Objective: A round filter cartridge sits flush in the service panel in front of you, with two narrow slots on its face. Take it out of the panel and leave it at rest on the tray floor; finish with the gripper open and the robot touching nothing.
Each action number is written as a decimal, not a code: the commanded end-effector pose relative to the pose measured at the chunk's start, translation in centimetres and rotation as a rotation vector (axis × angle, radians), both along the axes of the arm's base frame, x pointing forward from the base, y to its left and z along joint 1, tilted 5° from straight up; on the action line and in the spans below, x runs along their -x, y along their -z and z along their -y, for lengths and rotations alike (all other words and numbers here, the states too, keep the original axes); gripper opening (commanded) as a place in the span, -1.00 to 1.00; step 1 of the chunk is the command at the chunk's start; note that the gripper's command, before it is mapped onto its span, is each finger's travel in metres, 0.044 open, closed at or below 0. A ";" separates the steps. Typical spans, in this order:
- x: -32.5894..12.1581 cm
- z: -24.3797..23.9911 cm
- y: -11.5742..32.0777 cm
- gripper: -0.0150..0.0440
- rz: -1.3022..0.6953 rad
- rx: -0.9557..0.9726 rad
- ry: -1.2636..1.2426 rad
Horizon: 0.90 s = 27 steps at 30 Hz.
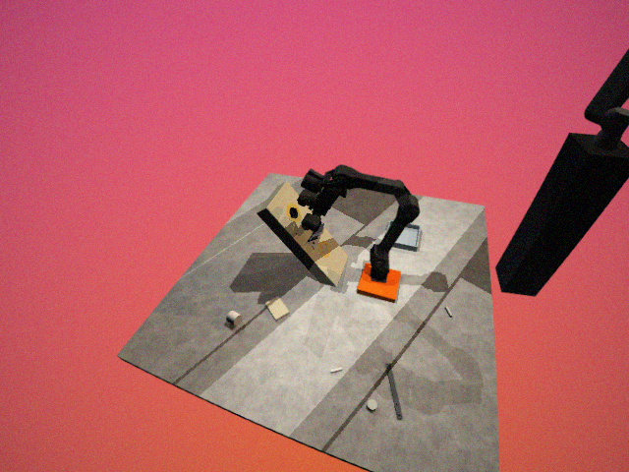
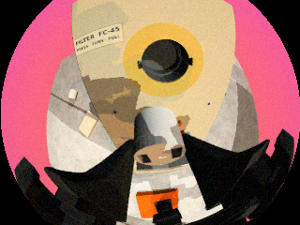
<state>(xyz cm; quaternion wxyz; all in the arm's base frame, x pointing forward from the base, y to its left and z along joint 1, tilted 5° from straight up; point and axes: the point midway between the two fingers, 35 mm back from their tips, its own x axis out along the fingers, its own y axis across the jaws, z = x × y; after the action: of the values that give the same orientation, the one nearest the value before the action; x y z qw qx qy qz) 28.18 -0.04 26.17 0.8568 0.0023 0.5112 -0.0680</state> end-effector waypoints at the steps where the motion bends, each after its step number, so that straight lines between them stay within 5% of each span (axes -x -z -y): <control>1: 0.6 -0.2 -1.7 -0.49 0.004 0.002 0.005; 13: 2.9 -0.6 -5.7 -0.49 0.001 0.002 0.005; 27: 2.7 3.4 -5.4 -0.49 -0.009 0.003 0.006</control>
<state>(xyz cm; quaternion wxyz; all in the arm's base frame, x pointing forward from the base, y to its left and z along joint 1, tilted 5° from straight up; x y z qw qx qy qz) 25.47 -2.38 31.59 0.8534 0.0028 0.5161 -0.0735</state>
